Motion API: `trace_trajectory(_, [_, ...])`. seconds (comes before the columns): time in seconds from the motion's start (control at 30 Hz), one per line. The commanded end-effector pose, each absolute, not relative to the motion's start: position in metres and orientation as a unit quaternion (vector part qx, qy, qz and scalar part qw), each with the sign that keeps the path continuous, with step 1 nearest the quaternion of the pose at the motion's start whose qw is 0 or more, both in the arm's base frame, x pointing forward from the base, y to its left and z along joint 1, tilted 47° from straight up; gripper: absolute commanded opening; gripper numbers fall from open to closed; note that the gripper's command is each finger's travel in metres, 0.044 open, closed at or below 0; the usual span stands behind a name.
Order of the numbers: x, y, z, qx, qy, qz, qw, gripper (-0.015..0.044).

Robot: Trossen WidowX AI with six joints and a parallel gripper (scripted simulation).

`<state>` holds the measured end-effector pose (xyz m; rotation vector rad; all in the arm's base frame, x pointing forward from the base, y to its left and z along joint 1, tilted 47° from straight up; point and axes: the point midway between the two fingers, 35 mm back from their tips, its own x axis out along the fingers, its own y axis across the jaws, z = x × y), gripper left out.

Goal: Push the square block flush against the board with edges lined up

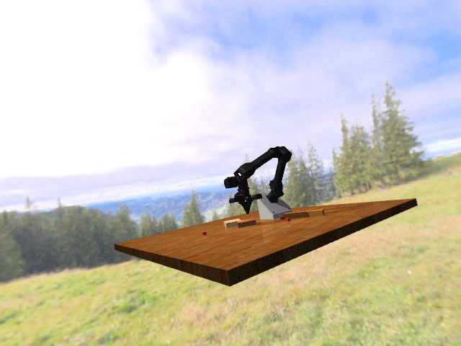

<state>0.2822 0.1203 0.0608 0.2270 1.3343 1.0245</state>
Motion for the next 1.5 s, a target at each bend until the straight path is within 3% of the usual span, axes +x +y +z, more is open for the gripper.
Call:
trace_trajectory(0.0, [0.270, 0.114, 0.056, 0.138, 0.618, 0.415, 0.653, 0.0000])
trace_trajectory(0.83, [0.182, 0.085, 0.028, 0.399, 0.737, 0.121, 0.532, 0.0000])
trace_trajectory(1.47, [0.179, 0.122, -0.012, 0.406, 0.738, 0.112, 0.528, 0.0000])
